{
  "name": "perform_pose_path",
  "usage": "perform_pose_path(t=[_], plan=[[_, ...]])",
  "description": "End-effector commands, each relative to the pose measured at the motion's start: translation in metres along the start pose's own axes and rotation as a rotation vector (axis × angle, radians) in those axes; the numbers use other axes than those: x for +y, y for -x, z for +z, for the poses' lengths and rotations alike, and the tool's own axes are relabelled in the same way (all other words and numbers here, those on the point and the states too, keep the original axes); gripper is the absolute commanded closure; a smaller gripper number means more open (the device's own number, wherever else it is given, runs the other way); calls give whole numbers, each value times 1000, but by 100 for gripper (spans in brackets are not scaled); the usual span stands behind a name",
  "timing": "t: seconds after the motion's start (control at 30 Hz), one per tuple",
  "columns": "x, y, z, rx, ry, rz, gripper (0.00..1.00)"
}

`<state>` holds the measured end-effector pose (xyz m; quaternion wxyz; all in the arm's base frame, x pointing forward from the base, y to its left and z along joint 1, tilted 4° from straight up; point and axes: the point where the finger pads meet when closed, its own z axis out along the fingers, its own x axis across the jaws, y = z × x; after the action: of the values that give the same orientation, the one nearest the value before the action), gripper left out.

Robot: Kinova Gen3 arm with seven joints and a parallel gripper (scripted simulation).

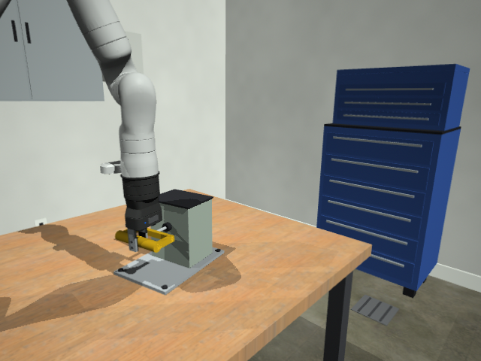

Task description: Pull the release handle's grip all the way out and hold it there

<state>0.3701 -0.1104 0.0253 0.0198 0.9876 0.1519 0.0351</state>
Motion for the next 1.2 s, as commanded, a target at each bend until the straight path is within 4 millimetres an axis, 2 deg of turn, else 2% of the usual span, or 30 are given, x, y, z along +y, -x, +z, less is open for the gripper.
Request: perform_pose_path(t=[0.0,0.47,1.17], plan=[[1,19,-1,-15,-2,-3,100],[-1,43,-1,-25,-8,-3,100],[-1,45,-1,-25,-8,-3,100]])
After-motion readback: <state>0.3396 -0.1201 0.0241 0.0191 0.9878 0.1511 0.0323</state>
